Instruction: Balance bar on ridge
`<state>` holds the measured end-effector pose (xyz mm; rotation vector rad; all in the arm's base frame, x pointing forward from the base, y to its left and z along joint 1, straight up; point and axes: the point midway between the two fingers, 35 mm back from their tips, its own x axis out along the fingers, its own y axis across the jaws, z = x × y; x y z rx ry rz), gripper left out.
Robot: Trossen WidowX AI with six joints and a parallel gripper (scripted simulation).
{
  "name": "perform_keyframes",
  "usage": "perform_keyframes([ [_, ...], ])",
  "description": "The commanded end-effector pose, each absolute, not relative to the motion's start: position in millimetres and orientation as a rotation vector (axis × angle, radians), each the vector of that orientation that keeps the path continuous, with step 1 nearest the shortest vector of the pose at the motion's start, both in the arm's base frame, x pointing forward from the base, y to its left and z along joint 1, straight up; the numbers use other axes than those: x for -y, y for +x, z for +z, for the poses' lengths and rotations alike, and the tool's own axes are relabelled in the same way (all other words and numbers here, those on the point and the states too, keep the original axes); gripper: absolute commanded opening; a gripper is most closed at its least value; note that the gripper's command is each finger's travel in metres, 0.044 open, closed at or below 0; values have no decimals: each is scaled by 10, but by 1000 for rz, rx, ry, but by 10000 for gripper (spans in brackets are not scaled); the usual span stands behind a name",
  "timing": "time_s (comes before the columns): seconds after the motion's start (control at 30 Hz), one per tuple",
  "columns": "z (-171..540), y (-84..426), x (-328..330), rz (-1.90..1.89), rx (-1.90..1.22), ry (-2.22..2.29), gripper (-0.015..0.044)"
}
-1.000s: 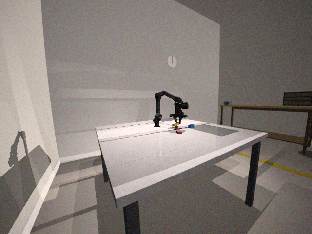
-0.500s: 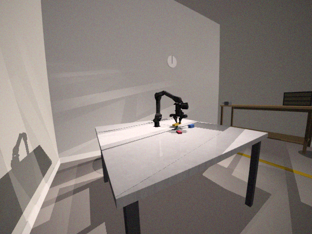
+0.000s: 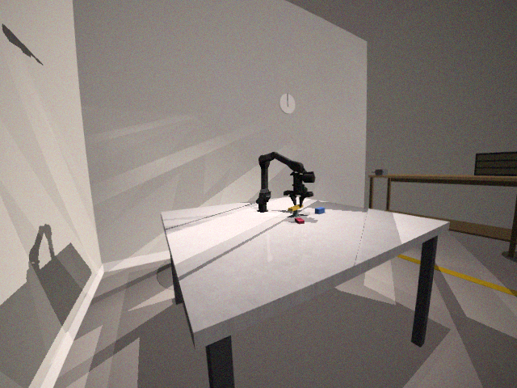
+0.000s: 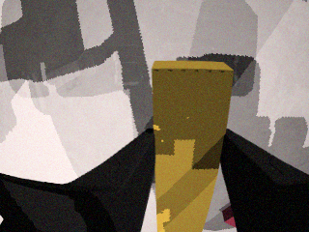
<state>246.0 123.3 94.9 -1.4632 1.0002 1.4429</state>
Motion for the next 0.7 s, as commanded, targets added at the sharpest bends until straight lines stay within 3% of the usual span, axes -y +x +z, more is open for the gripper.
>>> perform_keyframes([
  [0.0,938,2463,-1231,1441,-1002,-1463,0],
  [0.67,922,2463,-1231,1441,-1002,-1463,0],
])
